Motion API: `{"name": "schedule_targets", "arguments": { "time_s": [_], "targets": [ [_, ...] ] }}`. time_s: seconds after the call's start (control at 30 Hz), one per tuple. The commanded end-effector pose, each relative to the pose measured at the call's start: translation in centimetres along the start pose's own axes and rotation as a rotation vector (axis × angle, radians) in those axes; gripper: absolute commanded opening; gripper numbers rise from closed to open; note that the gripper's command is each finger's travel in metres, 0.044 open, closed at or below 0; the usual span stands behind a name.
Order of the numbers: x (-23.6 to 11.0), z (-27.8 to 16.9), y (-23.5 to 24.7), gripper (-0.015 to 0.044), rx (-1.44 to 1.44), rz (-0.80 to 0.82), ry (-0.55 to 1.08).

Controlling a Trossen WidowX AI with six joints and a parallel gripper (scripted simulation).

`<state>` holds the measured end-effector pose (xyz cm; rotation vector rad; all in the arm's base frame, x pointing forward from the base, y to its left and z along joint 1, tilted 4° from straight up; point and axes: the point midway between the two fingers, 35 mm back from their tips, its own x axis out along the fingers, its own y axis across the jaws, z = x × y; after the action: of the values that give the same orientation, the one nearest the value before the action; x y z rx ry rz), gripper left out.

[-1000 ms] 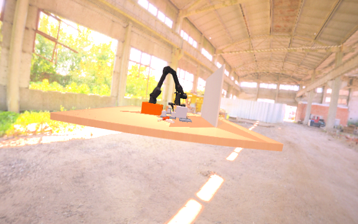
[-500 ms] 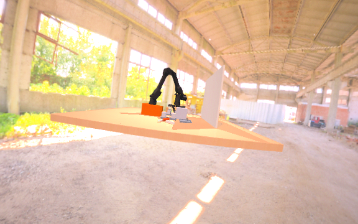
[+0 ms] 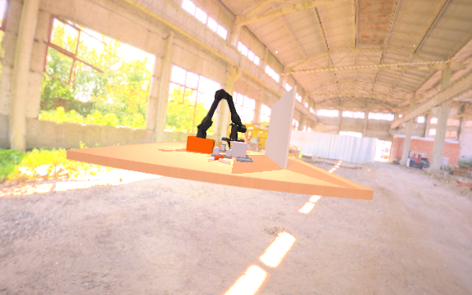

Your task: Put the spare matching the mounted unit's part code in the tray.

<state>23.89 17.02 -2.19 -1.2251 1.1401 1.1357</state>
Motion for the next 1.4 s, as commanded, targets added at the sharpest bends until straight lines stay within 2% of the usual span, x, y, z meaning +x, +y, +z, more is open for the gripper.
{"name": "schedule_targets", "arguments": {
  "time_s": [0.0, 0.37, 0.57, 0.97, 1.37],
  "targets": [
    [-0.1, 0.0, 0.0, 0.0, 0.0, 0.0, 0.0],
    [-7.5, 0.0, -0.1, 0.0, -0.006, -0.002, 0.002],
    [-8.0, 0.2, -0.1, 0.0, -0.011, -0.005, -0.006],
    [-14.9, 0.3, 0.1, 0.0, -0.006, -0.002, 0.001],
    [-15.2, -1.9, -1.6, 0.0, 0.007, 0.01, 0.004]
  ]
}}
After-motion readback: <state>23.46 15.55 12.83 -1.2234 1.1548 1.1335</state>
